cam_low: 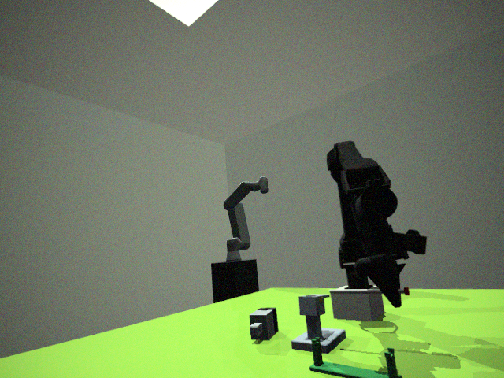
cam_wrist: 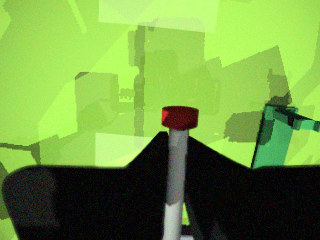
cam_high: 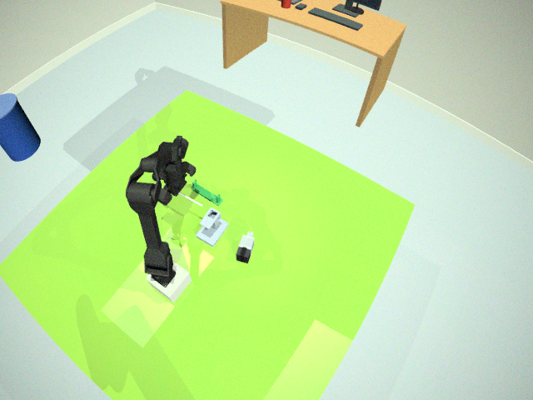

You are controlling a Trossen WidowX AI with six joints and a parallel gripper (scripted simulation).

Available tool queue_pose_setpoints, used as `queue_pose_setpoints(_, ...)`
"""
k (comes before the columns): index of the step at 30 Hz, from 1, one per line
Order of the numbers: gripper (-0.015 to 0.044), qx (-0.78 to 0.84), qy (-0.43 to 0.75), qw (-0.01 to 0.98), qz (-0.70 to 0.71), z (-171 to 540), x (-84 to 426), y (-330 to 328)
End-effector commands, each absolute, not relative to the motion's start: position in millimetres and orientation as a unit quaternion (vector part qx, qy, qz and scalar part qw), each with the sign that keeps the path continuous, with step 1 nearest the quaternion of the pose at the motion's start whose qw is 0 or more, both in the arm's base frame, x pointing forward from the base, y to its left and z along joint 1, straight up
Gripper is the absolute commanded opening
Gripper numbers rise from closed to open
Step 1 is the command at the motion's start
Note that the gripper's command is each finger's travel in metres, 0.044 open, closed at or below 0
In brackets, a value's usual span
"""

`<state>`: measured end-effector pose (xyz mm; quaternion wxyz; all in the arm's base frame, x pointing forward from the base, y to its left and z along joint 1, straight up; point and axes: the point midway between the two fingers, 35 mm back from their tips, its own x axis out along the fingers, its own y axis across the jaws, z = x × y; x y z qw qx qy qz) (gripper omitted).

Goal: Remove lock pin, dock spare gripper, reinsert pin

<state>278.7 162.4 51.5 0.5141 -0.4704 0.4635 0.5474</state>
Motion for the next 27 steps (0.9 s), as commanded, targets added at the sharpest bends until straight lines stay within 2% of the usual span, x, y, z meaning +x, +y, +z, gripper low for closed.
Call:
queue_pose_setpoints(1, 0.0, -0.469, 0.463, 0.518, 0.545, 55, 290, 167)
queue_pose_setpoints(27, 0.0, -0.46, 0.471, 0.532, 0.533, 65, 365, 198)
